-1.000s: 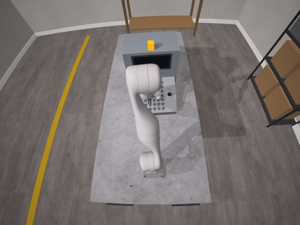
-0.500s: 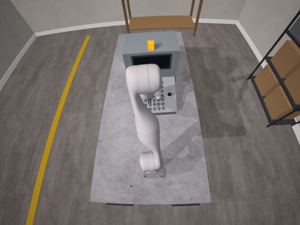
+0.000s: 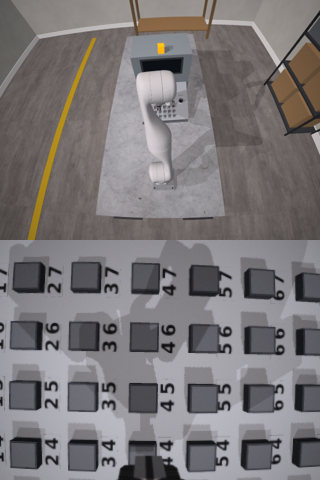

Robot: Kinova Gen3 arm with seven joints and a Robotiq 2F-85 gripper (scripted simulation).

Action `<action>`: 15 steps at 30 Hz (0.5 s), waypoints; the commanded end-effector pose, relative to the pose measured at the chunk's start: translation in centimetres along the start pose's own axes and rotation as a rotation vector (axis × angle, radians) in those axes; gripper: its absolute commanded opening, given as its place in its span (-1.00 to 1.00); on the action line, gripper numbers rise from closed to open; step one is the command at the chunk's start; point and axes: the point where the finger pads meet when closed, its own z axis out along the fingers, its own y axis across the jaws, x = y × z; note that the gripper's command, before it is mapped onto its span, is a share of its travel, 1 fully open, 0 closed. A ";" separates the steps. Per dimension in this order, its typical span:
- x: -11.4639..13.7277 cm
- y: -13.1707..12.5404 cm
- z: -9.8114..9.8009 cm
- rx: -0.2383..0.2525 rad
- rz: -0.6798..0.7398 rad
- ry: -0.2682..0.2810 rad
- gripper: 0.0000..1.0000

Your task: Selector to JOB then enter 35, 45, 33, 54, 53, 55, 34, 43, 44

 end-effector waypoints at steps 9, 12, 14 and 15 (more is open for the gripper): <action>0.5 -0.1 -1.4 0.004 0.010 0.004 -0.80; 0.6 -0.2 -1.5 0.008 0.013 0.006 -0.80; 0.5 -0.2 -1.5 0.008 0.010 0.004 -0.80; 0.4 -0.2 -1.5 0.009 0.009 0.003 -0.80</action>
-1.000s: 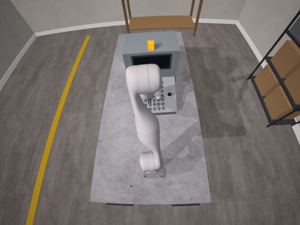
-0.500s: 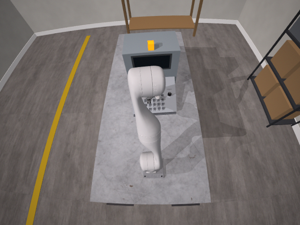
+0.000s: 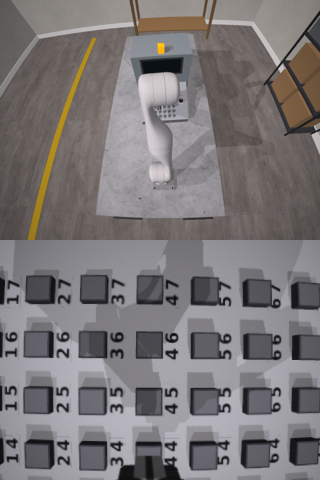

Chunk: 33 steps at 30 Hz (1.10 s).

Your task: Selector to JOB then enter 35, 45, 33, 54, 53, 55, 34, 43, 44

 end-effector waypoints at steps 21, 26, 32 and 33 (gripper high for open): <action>5.5 -0.1 -0.7 -0.004 0.538 -0.001 -0.80; 7.4 -0.1 -1.0 -0.005 0.734 -0.001 -0.80; 9.8 -0.2 -1.3 -0.005 0.974 -0.002 -0.80; 10.2 -0.2 -1.3 -0.005 1.013 -0.002 -0.80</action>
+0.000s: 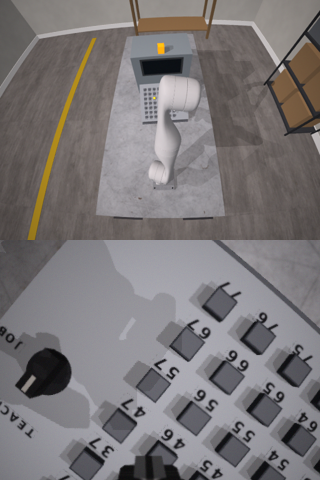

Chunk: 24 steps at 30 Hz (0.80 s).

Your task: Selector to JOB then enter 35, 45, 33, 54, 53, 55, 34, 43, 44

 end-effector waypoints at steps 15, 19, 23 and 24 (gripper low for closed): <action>4.7 -6.1 -0.8 -0.010 0.657 -0.003 -0.80; 5.0 -6.5 -0.8 -0.008 0.687 0.000 -0.80; 5.0 -6.7 -0.8 -0.005 0.688 -0.003 -0.80; 5.0 -6.7 -0.8 -0.003 0.688 -0.004 0.20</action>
